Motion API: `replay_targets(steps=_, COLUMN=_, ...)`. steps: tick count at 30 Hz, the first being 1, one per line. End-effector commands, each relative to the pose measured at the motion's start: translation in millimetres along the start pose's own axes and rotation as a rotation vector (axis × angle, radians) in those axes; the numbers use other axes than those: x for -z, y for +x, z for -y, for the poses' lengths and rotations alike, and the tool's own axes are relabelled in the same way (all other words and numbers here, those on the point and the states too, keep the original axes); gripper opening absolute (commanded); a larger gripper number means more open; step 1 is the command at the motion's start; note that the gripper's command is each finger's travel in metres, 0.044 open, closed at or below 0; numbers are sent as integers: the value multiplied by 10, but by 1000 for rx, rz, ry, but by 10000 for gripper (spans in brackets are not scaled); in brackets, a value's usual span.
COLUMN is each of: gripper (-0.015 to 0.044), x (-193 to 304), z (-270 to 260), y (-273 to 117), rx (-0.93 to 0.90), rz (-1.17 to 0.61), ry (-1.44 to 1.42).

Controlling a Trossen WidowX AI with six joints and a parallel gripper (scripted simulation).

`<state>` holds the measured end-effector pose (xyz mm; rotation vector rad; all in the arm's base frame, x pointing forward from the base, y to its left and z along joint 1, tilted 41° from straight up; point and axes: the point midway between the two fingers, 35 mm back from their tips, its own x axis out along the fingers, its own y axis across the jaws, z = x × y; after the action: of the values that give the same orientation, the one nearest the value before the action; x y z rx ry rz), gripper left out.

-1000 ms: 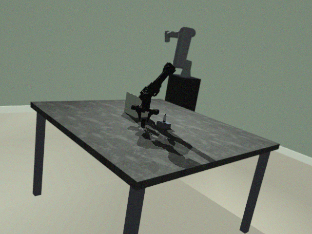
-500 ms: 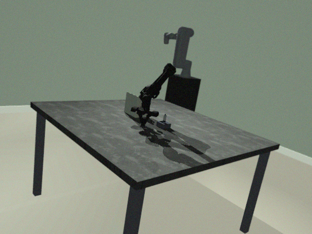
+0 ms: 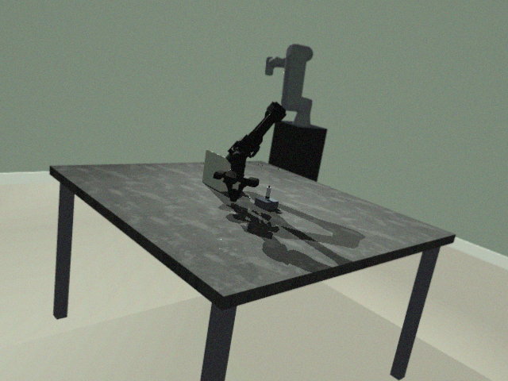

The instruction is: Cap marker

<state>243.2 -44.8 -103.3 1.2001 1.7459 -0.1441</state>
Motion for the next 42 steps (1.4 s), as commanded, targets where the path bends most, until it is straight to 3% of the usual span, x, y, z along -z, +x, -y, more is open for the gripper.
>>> replay_targets(steps=1, gripper=0, x=-40, z=-6, y=-164, rx=1, rz=14, ry=-5)
replay_targets(steps=15, gripper=0, x=-18, z=-28, y=-489, rx=2, rz=14, ry=-5)
replay_targets(steps=42, gripper=0, x=644, z=-1249, y=-978, rx=-2, rz=11, ry=-6)
